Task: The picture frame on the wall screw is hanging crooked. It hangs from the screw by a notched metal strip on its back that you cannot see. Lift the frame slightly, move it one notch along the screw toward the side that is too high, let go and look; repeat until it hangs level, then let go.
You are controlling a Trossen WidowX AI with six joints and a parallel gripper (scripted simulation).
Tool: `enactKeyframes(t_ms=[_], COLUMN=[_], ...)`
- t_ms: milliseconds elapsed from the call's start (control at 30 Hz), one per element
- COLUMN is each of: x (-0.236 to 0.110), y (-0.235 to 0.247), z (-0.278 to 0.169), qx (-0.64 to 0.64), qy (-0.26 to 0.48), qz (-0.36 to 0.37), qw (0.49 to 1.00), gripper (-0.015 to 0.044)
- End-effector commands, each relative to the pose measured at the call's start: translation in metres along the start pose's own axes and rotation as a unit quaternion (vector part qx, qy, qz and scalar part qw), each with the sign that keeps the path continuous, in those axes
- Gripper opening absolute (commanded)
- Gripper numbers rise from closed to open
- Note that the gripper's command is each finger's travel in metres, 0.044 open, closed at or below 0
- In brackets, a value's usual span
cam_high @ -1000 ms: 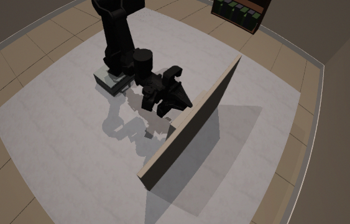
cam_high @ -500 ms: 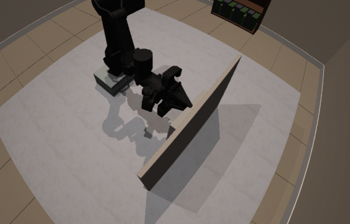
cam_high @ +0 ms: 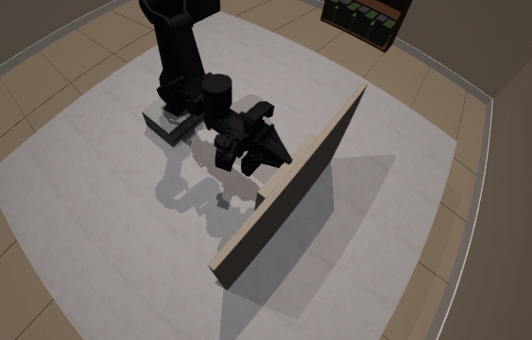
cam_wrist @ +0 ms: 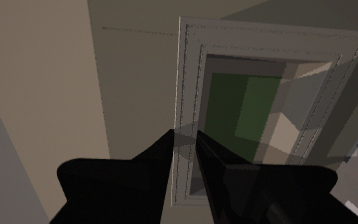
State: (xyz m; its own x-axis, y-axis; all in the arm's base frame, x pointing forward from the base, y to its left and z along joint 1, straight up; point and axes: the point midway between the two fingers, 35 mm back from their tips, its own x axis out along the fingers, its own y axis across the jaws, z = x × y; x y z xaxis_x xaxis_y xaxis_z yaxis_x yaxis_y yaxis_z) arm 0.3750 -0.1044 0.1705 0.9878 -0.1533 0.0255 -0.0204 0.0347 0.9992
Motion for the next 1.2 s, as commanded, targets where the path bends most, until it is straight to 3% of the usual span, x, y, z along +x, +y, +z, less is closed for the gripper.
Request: enactKeyframes(t_ms=[0, 133, 467, 633, 933, 1167], x=[0.000, 0.000, 0.000, -0.007, -0.094, -0.094], y=[0.000, 0.000, 0.000, 0.001, -0.005, 0.001], z=[0.000, 0.000, 0.000, 0.001, 0.002, 0.003], qx=[0.012, 0.024, 0.013, 0.008, -0.058, -0.055], qy=[0.001, 0.001, 0.000, 0.000, 0.003, 0.001], qz=[0.000, 0.000, 0.000, 0.000, -0.001, -0.001], qw=[1.000, 1.000, 1.000, 1.000, 0.998, 0.998], gripper=[0.0000, 0.0000, 0.0260, 0.0260, 0.0260, 0.0260])
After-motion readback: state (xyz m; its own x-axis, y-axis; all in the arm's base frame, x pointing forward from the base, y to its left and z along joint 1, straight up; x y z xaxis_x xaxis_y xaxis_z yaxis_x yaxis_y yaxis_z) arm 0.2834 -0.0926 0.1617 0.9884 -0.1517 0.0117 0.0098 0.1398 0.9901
